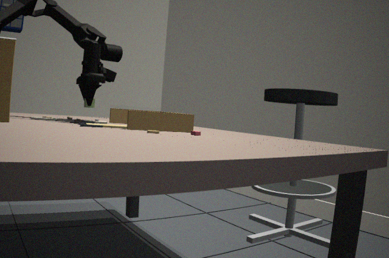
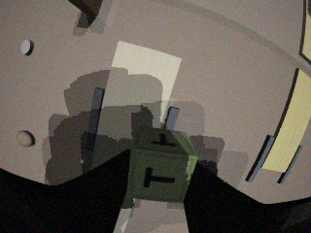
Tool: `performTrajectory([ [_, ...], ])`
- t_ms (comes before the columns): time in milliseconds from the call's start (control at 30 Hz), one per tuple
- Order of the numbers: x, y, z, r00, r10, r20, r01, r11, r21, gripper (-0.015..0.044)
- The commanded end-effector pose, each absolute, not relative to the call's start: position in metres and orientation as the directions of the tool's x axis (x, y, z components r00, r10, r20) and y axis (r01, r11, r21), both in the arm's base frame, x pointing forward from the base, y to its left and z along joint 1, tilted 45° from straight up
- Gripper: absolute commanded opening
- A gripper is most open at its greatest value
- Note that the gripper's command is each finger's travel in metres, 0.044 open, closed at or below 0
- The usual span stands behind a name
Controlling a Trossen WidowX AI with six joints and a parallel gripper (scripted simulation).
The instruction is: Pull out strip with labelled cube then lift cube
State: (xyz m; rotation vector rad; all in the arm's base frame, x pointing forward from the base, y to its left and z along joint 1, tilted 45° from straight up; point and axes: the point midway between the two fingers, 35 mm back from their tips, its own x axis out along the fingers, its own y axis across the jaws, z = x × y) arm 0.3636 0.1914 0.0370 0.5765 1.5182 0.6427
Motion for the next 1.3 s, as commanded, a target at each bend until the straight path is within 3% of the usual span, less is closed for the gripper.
performTrajectory([
  [0, 0.353, 0.189, 0.035, -0.053, 0.701, -0.711, -0.031, 0.710, 0.703, 0.0000],
  [800, 0.274, 0.161, 0.012, -0.056, 0.701, -0.711, -0.027, 0.711, 0.703, 0.0000],
  [1267, 0.274, 0.134, 0.037, -0.056, 0.700, -0.712, -0.027, 0.712, 0.702, 0.0000],
])
